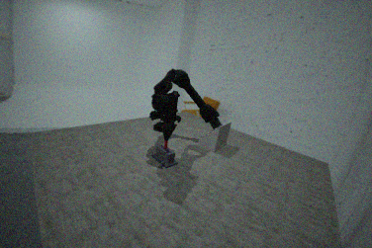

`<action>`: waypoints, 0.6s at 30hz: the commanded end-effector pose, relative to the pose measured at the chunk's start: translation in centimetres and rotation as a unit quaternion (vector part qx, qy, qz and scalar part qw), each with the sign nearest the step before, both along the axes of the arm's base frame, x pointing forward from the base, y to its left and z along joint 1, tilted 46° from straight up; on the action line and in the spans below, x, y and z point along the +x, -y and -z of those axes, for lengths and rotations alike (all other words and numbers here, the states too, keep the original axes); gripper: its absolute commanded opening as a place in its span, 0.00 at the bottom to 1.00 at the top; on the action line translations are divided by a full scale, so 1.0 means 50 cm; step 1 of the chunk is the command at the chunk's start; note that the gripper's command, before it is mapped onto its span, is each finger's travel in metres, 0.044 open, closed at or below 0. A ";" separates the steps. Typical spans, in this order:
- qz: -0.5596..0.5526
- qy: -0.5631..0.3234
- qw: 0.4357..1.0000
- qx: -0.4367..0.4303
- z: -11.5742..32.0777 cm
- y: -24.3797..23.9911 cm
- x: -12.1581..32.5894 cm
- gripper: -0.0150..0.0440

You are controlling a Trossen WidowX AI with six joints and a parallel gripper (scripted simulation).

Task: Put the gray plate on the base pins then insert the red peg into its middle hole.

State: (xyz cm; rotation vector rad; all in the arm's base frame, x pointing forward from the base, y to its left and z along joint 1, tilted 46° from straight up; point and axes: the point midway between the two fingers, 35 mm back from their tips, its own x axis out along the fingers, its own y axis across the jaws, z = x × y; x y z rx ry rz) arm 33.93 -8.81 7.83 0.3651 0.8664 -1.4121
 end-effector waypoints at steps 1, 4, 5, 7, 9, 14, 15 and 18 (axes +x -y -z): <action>-0.003 -0.004 1.000 -0.003 0.007 0.009 -0.002 0.25; -0.004 -0.004 1.000 -0.004 0.012 0.016 -0.003 0.25; -0.004 -0.004 1.000 -0.004 0.012 0.017 -0.003 0.25; -0.003 -0.004 1.000 -0.003 0.012 0.016 -0.003 0.25; -0.002 -0.002 1.000 -0.002 0.011 0.015 -0.002 0.25; -0.001 -0.002 1.000 -0.001 0.010 0.014 -0.002 0.25; -0.001 -0.002 1.000 -0.001 0.010 0.014 -0.002 0.25; -0.001 -0.002 1.000 -0.001 0.010 0.014 -0.002 0.25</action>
